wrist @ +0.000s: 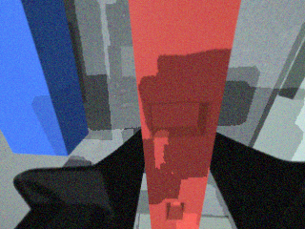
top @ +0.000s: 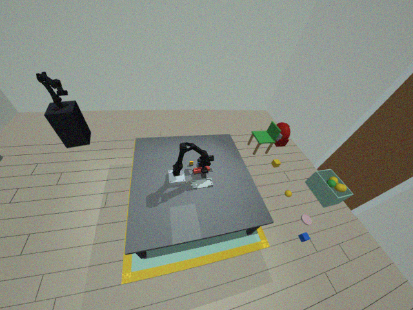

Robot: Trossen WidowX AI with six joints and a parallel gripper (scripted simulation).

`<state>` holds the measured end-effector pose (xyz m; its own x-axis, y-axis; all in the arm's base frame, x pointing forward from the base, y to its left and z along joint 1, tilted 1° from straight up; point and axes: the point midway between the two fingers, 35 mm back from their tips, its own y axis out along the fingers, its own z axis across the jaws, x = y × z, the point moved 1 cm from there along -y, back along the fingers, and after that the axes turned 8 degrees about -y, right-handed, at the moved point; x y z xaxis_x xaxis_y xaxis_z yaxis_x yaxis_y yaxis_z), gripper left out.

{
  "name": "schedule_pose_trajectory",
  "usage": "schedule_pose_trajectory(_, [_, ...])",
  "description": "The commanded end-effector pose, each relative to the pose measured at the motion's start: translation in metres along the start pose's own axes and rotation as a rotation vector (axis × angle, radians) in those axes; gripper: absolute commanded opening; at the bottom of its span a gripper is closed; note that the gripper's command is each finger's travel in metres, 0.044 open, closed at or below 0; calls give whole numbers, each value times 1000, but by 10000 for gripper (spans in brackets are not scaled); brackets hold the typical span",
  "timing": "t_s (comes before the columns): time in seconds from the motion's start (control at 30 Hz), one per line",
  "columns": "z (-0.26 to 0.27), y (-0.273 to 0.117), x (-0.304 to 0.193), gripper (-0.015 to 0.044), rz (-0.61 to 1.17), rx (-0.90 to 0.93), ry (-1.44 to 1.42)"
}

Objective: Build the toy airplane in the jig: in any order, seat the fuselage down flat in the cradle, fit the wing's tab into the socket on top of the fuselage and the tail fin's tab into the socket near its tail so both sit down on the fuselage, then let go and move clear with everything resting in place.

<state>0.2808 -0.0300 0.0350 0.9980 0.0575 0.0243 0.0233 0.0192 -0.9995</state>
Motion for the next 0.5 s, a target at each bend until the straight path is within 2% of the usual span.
schedule_pose_trajectory(0.0, [-1, -15, 4, 0, -14, -2, -3])
schedule_pose_trajectory(0.47, [-1, -59, 4, 0, -14, -2, -3])
